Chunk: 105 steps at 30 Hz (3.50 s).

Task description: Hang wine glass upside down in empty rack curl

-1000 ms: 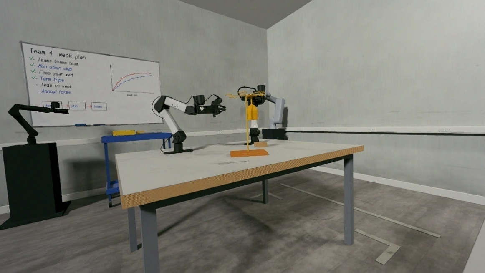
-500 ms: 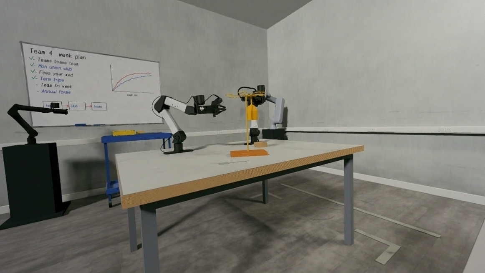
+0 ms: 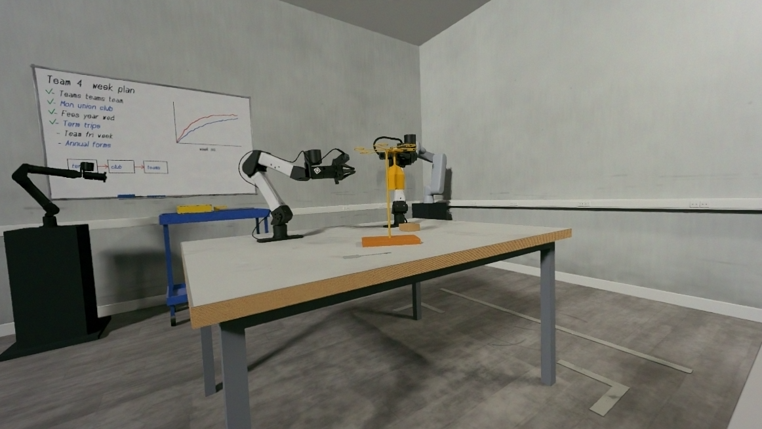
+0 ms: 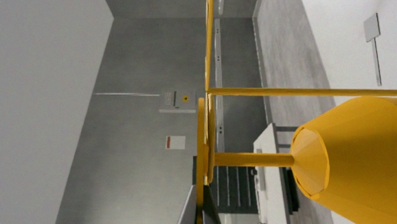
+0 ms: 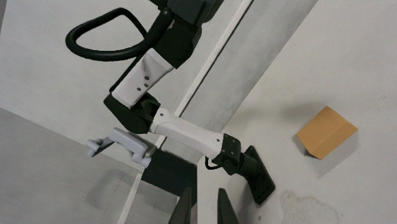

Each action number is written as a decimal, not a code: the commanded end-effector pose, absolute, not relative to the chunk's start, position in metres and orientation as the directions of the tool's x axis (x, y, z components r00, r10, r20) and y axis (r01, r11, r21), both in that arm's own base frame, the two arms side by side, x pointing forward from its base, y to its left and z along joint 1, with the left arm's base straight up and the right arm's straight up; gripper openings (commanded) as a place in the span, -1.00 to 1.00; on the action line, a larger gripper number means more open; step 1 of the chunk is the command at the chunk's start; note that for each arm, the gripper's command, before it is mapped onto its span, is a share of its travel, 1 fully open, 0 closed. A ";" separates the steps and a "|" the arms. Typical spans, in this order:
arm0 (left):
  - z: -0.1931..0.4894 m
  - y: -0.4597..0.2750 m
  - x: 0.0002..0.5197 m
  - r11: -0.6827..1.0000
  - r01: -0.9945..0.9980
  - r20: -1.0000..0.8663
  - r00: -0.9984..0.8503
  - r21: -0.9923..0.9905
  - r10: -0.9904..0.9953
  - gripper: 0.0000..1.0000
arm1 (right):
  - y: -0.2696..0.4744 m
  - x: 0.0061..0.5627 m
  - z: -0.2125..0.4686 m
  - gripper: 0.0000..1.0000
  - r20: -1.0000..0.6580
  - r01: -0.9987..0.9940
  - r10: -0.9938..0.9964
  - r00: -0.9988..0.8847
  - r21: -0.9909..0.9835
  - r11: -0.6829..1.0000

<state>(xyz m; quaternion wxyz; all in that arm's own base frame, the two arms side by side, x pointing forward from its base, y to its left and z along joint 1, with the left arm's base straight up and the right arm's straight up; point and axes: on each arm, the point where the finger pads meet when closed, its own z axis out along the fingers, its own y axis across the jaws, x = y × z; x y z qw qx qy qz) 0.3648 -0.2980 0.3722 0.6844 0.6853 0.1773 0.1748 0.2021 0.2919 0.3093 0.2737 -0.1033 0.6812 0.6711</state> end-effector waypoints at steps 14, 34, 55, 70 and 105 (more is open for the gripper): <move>0.388 -0.295 0.366 0.028 -0.062 0.040 0.872 0.998 0.488 -1.00 | 0.290 0.200 0.336 -0.67 -0.558 -0.569 0.253 -0.790 0.821 0.035; 0.388 -0.295 0.366 0.029 -0.061 0.040 0.872 0.998 0.488 -0.31 | 0.290 0.200 0.336 -0.67 -0.558 -0.569 0.253 -0.790 0.821 0.035; 0.388 -0.295 0.366 0.029 -0.061 0.040 0.872 0.998 0.488 -0.31 | 0.290 0.200 0.336 -0.67 -0.558 -0.569 0.253 -0.790 0.821 0.035; 0.405 -0.284 0.357 0.044 -0.078 0.047 0.873 0.996 0.486 -0.31 | 0.290 0.200 0.336 -0.67 -0.558 -0.569 0.253 -0.790 0.821 0.035; 0.392 -0.227 0.343 0.086 0.071 -0.107 0.827 0.994 0.552 -0.31 | 0.282 0.226 0.323 -0.67 -0.582 -0.564 0.301 -0.756 0.811 0.154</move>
